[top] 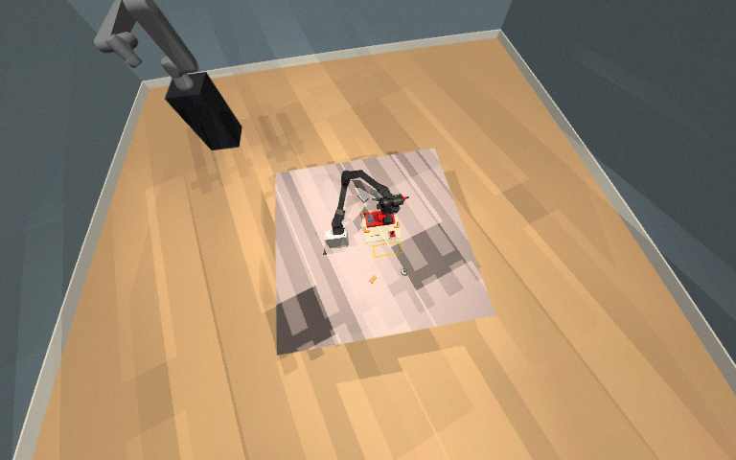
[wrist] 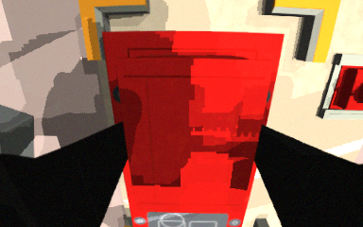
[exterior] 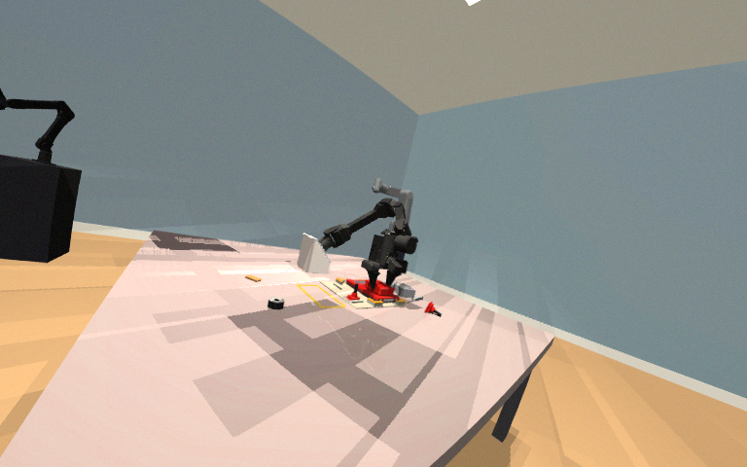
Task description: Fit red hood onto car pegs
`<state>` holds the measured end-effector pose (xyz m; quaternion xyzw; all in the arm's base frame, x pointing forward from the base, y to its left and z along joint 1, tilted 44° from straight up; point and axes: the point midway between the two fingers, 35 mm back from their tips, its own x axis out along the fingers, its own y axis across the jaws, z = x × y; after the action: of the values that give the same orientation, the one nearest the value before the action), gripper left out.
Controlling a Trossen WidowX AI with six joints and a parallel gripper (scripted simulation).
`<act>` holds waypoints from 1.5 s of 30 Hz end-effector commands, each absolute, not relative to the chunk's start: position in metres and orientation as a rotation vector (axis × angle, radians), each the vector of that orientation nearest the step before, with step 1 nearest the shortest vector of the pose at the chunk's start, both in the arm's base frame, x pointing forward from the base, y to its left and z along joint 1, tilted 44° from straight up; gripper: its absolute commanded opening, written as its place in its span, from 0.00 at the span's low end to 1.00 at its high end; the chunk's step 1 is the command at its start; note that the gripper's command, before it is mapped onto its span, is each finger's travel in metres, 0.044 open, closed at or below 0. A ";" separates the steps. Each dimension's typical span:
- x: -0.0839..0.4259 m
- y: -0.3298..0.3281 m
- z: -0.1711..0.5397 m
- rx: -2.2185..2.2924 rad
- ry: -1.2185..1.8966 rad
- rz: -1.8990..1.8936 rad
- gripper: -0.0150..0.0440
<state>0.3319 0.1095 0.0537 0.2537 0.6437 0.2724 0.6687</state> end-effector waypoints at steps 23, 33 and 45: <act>0.332 0.109 0.055 0.572 1.452 0.614 1.00; 0.334 0.059 0.106 0.563 1.479 0.623 1.00; 0.334 0.058 0.107 0.563 1.480 0.623 1.00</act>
<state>0.3330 0.0592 0.1063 0.2521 0.6537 0.2756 0.6581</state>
